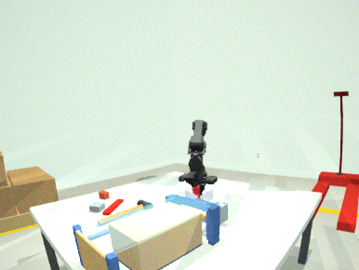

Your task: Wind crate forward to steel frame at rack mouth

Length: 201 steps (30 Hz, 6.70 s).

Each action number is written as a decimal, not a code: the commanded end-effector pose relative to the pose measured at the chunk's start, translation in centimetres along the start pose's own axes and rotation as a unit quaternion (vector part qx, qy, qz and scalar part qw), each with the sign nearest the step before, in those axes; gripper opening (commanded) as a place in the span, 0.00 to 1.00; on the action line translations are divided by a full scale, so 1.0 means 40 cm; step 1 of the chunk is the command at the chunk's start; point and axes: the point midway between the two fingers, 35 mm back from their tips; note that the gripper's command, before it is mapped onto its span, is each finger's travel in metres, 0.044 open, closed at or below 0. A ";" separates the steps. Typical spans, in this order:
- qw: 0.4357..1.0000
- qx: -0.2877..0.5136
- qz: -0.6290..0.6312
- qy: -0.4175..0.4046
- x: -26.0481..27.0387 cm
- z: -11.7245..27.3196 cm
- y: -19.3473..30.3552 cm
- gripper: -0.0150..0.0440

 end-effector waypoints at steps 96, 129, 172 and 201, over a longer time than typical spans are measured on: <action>1.000 -0.021 -0.004 -0.002 0.218 0.012 -0.246 0.25; 1.000 -0.021 -0.004 -0.004 0.327 0.014 -0.236 0.25; 1.000 -0.019 -0.004 -0.006 0.443 0.012 -0.157 0.25; 1.000 -0.018 -0.004 -0.007 0.490 0.010 -0.073 0.25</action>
Point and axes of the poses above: the point midway between the two fingers, 35 mm back from their tips, its own z axis back along the fingers, its own x axis across the jaws, y = z × x, and after that the axes turned 10 degrees about -z, right-handed
